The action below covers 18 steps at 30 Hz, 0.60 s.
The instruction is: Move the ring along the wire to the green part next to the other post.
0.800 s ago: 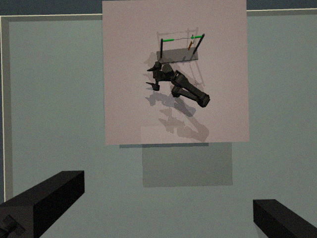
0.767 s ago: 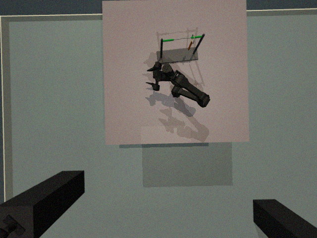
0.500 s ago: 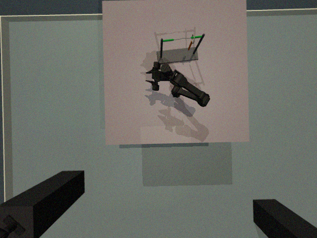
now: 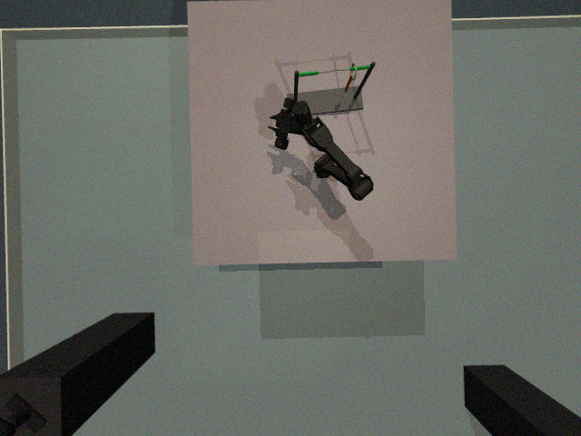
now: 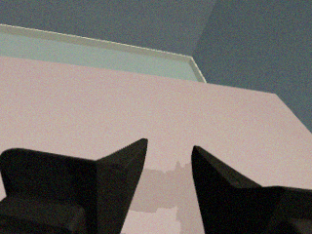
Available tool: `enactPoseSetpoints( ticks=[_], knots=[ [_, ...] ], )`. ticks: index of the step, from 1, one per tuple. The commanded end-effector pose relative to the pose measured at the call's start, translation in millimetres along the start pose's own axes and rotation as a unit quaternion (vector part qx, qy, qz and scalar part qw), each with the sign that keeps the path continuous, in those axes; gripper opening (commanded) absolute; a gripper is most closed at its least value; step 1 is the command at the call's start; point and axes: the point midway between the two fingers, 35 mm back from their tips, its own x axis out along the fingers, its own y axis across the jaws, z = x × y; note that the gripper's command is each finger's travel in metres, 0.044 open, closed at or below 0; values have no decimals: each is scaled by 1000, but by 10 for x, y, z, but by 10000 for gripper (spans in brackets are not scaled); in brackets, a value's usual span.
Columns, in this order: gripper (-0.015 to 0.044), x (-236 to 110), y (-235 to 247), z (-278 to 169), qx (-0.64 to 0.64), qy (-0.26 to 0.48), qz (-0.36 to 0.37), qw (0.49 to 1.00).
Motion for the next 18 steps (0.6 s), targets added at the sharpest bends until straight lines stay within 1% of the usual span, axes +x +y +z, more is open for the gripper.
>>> enactPoseSetpoints(
  ticks=[1,9,18],
  knots=[
    [160,85,-308,-249,13,18,-34,999],
    [160,85,-839,-768,42,47,-97,993],
    [160,-111,-1300,-1432,79,74,-166,980]
  ],
)
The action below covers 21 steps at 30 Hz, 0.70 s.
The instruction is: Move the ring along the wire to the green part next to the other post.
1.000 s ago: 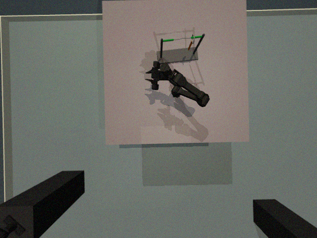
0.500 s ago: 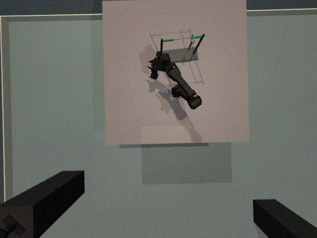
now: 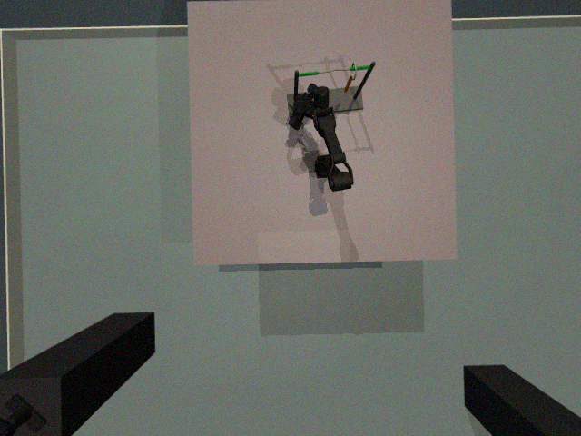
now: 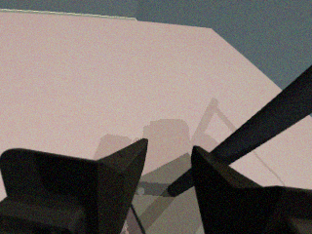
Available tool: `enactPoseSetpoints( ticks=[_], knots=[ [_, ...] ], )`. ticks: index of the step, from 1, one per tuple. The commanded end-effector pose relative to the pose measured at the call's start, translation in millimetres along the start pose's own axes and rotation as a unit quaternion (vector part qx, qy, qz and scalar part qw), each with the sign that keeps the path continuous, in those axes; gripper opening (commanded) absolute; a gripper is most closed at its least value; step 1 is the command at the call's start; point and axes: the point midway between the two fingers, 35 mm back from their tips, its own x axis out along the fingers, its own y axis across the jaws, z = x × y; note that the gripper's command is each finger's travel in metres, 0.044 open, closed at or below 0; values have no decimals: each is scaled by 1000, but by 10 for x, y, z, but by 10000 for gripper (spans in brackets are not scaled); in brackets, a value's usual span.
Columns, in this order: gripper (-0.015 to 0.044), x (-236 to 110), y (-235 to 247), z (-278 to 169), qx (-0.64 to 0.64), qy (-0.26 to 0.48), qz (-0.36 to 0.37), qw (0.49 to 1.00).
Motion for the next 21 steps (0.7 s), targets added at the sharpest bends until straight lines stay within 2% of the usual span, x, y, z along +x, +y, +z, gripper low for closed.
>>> enactPoseSetpoints(
  ticks=[1,10,21],
  knots=[
    [160,-13,-245,-314,19,11,-31,999],
    [160,-122,-654,-754,62,-22,-99,993],
    [160,-534,-960,-1387,104,-68,-202,971]
  ],
)
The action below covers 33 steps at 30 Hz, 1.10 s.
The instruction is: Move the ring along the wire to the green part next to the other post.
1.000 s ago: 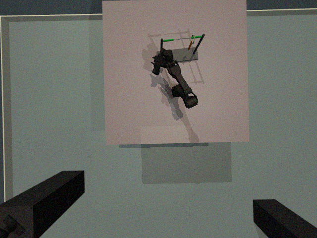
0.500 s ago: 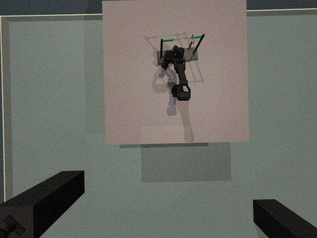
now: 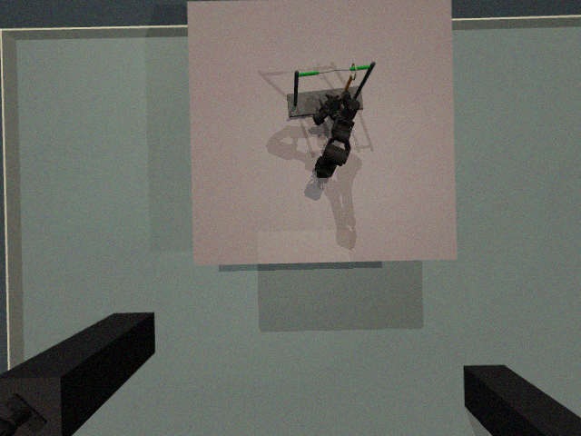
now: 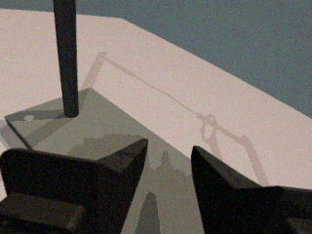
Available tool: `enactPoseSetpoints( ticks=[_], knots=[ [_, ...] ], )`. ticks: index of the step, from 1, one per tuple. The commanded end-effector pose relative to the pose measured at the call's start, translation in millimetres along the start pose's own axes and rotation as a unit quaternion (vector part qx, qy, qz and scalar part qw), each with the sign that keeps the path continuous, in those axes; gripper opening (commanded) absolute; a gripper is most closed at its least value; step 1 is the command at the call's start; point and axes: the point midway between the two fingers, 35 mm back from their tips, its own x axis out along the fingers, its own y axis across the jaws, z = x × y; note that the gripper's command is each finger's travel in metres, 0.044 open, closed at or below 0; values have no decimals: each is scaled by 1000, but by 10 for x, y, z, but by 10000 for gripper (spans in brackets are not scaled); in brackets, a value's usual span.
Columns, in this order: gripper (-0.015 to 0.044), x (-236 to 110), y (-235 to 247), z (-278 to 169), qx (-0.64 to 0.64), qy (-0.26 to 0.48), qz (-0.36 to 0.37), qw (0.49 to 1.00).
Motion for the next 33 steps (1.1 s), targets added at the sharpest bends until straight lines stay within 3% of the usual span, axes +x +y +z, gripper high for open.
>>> enactPoseSetpoints(
  ticks=[1,19,33],
  knots=[
    [160,-182,-153,-204,17,-18,-39,999],
    [160,-1105,-301,-678,37,-70,-198,977],
    [160,-976,-499,-427,96,-84,-211,969]
  ],
)
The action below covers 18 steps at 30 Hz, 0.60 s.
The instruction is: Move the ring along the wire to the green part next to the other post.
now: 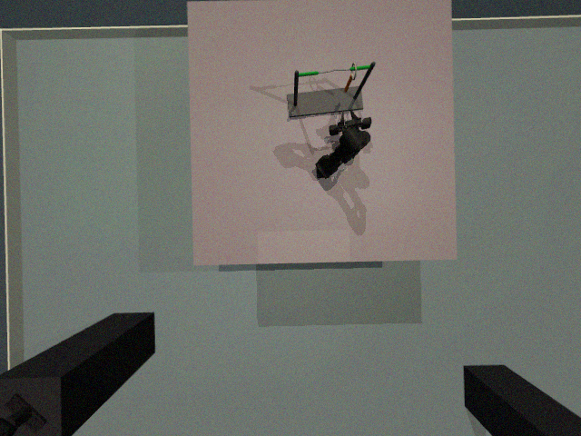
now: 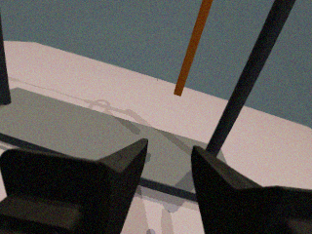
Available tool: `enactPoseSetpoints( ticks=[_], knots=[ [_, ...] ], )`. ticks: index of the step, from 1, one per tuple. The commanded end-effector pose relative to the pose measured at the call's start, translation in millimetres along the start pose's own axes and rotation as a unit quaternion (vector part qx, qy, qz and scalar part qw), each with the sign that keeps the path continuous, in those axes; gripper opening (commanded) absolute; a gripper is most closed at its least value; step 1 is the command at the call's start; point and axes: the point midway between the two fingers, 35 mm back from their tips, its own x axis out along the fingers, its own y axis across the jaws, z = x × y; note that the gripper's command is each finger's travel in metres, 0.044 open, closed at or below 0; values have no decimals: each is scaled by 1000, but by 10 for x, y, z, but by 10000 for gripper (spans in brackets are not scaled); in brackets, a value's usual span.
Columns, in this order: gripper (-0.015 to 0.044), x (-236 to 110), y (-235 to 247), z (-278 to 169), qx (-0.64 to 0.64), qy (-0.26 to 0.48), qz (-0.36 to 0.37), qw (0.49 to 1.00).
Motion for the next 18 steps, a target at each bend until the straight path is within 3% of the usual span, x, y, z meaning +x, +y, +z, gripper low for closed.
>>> enactPoseSetpoints(
  ticks=[1,7,18],
  knots=[
    [160,123,-36,145,30,-5,-8,1000],
    [160,274,-39,366,72,-16,-16,997],
    [160,340,-53,379,73,-17,-17,997]
  ],
)
